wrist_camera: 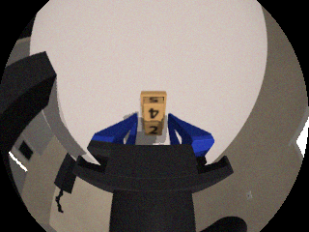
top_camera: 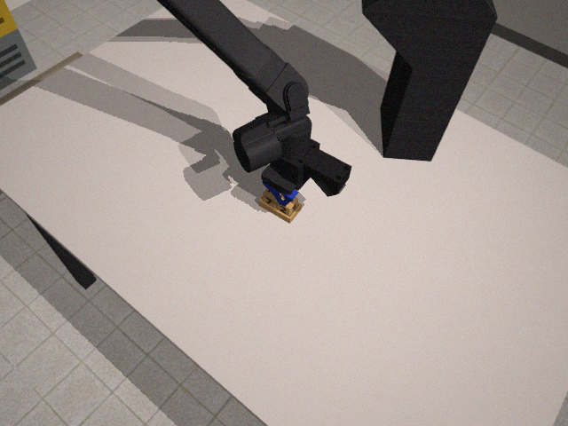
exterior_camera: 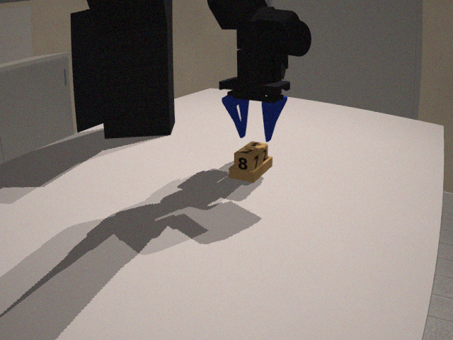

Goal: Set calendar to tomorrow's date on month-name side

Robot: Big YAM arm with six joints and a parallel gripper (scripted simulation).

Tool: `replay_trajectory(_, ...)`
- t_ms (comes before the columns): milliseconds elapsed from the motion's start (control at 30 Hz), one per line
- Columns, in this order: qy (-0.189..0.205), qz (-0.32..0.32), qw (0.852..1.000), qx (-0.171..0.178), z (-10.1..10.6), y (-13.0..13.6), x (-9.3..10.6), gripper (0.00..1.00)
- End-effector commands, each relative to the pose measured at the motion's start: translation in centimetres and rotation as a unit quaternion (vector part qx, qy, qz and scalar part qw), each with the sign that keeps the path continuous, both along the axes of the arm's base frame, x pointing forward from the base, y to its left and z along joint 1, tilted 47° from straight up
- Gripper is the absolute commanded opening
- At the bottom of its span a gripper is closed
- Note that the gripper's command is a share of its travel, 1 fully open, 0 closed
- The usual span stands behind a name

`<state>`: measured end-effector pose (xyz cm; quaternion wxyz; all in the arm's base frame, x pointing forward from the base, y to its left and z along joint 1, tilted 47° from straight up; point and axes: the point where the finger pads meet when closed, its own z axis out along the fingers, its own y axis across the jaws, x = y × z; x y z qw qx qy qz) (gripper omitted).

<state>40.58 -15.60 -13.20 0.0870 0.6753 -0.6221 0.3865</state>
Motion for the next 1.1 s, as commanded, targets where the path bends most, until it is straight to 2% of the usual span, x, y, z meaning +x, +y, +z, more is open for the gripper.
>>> replay_trajectory(0,0.003,0.001,1.0,-0.002,-0.28,-0.39,0.02,0.47)
replay_trajectory(1067,0.002,0.001,1.0,-0.002,0.27,-0.45,0.31,0.47)
